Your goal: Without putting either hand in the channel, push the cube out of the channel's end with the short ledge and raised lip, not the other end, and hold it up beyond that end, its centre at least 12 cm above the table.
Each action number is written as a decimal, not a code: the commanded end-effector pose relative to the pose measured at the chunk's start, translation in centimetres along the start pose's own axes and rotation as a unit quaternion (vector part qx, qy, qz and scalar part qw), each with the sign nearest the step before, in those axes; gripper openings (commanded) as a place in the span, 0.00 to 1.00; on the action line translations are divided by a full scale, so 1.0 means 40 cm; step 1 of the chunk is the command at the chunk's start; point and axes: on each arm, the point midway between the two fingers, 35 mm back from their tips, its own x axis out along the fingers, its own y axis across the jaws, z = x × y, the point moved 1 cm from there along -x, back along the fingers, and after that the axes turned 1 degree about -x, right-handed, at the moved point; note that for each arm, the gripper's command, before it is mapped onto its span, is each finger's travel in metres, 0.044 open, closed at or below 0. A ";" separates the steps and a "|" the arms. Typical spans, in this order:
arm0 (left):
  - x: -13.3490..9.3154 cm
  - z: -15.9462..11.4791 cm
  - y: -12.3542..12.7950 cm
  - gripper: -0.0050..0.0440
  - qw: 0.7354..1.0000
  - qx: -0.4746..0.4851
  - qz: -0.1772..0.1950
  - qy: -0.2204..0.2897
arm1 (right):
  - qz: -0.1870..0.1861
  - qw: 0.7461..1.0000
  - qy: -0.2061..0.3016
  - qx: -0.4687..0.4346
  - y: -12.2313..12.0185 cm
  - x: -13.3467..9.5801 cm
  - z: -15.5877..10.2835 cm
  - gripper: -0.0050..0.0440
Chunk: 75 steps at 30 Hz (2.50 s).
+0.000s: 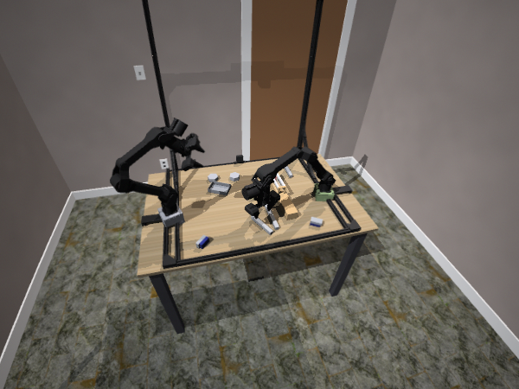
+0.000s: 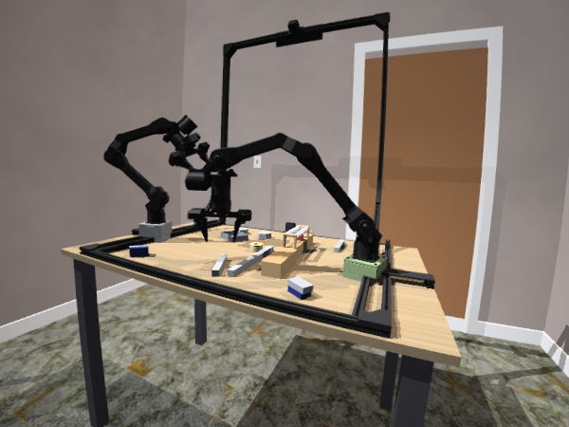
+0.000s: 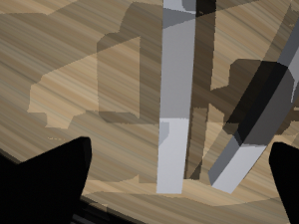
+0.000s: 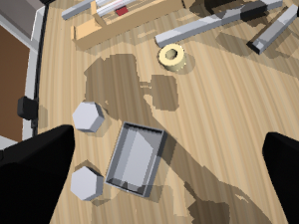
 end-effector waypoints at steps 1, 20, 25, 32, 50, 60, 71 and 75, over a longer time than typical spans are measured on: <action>0.001 -0.002 0.001 0.92 1.000 -0.001 0.000 0.002 | -0.034 0.999 -0.016 -0.026 0.005 -0.011 -0.006 0.92; 0.001 -0.002 0.001 0.92 1.000 -0.001 0.000 0.002 | -0.024 0.958 -0.220 -0.181 0.111 -0.122 0.012 0.92; 0.004 -0.002 0.001 0.87 1.000 -0.001 0.000 0.002 | -0.024 0.958 -0.220 -0.181 0.111 -0.122 0.012 0.92; 0.039 -0.002 0.002 0.53 1.000 -0.001 0.000 0.002 | -0.024 0.958 -0.220 -0.181 0.111 -0.122 0.012 0.92; 0.065 -0.001 0.004 0.51 1.000 -0.001 0.000 0.002 | -0.024 0.958 -0.220 -0.181 0.111 -0.122 0.012 0.92; 0.097 -0.001 0.005 0.51 1.000 -0.001 0.000 0.002 | -0.024 0.958 -0.220 -0.181 0.111 -0.122 0.012 0.92; 0.134 -0.002 0.005 0.51 1.000 -0.001 0.000 0.002 | -0.024 0.958 -0.220 -0.181 0.111 -0.122 0.012 0.92; 0.150 -0.002 0.004 0.51 1.000 -0.001 0.000 0.002 | -0.024 0.958 -0.220 -0.181 0.111 -0.122 0.012 0.92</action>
